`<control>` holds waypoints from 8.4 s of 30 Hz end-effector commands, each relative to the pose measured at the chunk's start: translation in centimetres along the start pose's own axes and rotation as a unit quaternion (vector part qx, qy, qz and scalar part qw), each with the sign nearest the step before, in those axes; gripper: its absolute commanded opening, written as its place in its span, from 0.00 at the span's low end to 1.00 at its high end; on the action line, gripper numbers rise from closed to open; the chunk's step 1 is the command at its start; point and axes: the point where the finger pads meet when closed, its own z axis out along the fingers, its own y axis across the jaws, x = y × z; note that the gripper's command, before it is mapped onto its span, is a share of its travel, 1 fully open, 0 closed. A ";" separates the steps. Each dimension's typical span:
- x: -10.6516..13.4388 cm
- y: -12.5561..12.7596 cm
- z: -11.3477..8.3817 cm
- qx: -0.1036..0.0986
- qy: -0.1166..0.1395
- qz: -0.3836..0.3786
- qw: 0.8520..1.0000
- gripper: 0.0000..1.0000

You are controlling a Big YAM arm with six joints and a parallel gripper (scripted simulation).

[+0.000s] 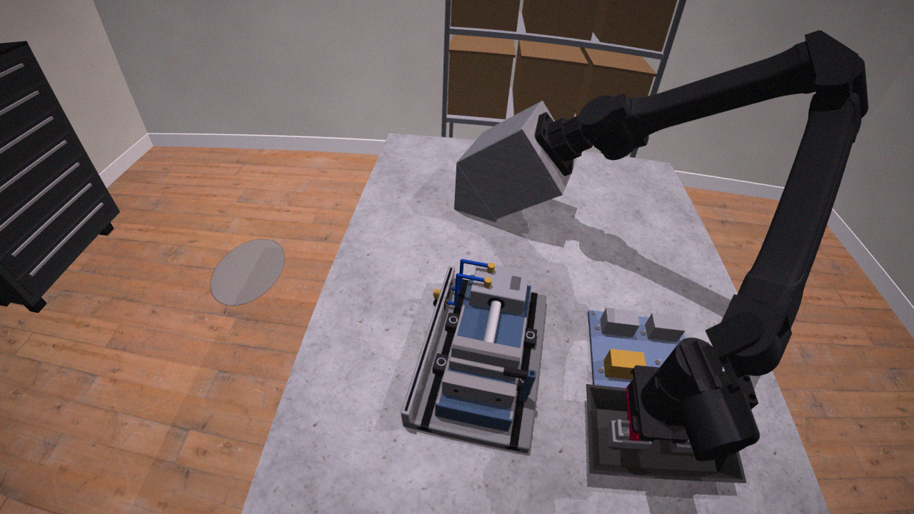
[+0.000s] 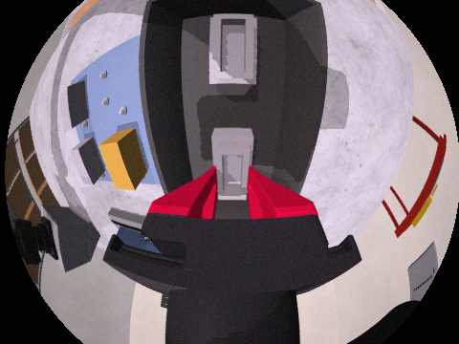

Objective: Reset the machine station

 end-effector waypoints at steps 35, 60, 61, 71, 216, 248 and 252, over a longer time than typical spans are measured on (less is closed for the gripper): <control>-0.1 -0.2 0.3 0.002 0.000 -0.001 1.000 0.64; -0.1 -0.2 0.3 0.002 0.000 -0.001 1.000 0.64; -0.1 -0.2 0.3 0.002 0.000 -0.001 1.000 0.64; -0.2 -0.7 -1.7 0.010 0.001 -0.005 1.000 0.64; -9.5 21.4 -13.1 0.006 0.001 0.001 1.000 0.64; -9.5 21.8 -2.8 -0.003 0.002 0.006 1.000 0.64; -9.5 21.9 -1.6 -0.003 0.002 0.006 1.000 0.64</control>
